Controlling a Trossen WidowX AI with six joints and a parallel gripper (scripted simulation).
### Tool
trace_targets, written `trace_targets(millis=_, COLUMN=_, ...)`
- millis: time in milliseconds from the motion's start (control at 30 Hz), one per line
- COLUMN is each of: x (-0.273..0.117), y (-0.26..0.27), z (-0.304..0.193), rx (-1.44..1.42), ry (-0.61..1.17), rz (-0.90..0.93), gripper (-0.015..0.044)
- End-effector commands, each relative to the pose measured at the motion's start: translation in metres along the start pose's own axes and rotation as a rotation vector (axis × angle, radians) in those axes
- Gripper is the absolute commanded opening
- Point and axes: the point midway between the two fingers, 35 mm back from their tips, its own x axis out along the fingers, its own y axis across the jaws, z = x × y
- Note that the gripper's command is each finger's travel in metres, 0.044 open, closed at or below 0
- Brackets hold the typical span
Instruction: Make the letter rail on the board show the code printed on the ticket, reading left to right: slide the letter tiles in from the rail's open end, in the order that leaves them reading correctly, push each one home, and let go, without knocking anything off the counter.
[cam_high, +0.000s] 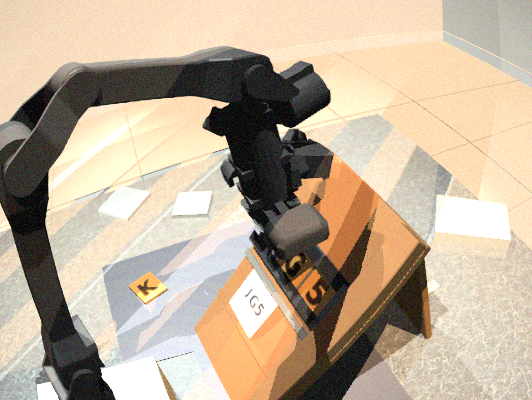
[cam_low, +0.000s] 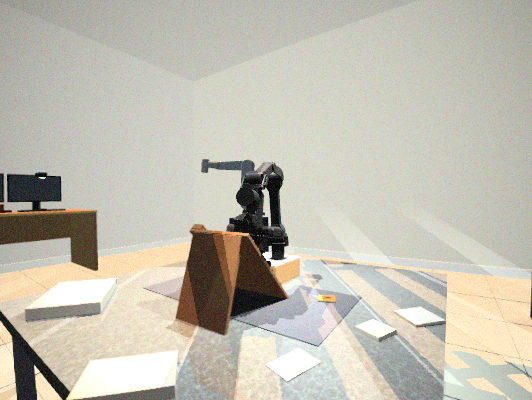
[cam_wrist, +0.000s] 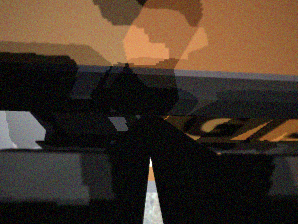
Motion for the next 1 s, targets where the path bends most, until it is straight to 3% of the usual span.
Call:
trace_targets(millis=0, x=0.0, y=-0.0012, z=0.0004, rx=-0.001, ry=-0.001, rz=0.005, gripper=0.0)
trace_targets(millis=967, x=0.0003, y=-0.0106, z=0.0011, rx=-0.001, ry=-0.001, rz=0.004, gripper=0.0)
